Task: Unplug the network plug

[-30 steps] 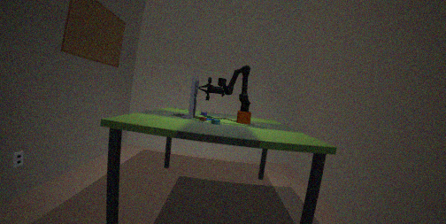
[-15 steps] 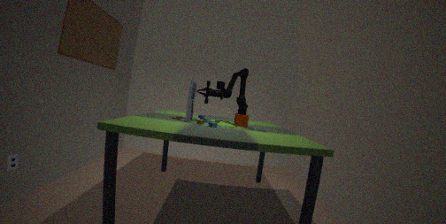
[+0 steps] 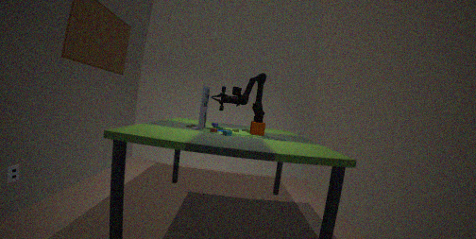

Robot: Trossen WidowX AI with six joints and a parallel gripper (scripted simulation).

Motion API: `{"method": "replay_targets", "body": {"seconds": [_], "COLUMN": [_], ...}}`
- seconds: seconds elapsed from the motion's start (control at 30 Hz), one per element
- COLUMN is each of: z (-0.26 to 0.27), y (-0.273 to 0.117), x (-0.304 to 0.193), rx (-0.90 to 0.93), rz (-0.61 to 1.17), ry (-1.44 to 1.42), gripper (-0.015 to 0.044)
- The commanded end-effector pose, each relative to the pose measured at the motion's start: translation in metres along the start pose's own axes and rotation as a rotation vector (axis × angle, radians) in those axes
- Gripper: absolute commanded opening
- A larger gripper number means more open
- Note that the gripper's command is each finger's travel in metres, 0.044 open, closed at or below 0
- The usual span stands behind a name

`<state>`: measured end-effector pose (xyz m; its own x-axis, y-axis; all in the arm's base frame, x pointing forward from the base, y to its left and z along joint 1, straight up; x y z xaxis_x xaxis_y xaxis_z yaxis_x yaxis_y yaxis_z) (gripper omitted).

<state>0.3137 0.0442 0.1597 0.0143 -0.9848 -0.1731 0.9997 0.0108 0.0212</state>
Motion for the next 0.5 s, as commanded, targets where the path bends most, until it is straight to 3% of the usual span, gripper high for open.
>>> {"method": "replay_targets", "body": {"seconds": [0.0,0.47], "z": [0.0007,0.0], "y": [-0.0041,-0.0133], "x": [-0.0011,-0.0043], "rx": [0.004,0.003], "rz": [0.0,-0.001], "ry": [0.006,0.007], "gripper": [0.0,0.0]}}
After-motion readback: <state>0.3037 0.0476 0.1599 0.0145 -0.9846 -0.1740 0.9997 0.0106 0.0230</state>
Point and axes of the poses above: the point midway between the two fingers, 35 mm back from their tips, its own y axis out along the fingers, its own z axis across the jaws, x = y × z, the point moved 5 cm from there along -y, back along the fingers, and after that the axes turned 10 degrees about y, right-handed, at the moved point
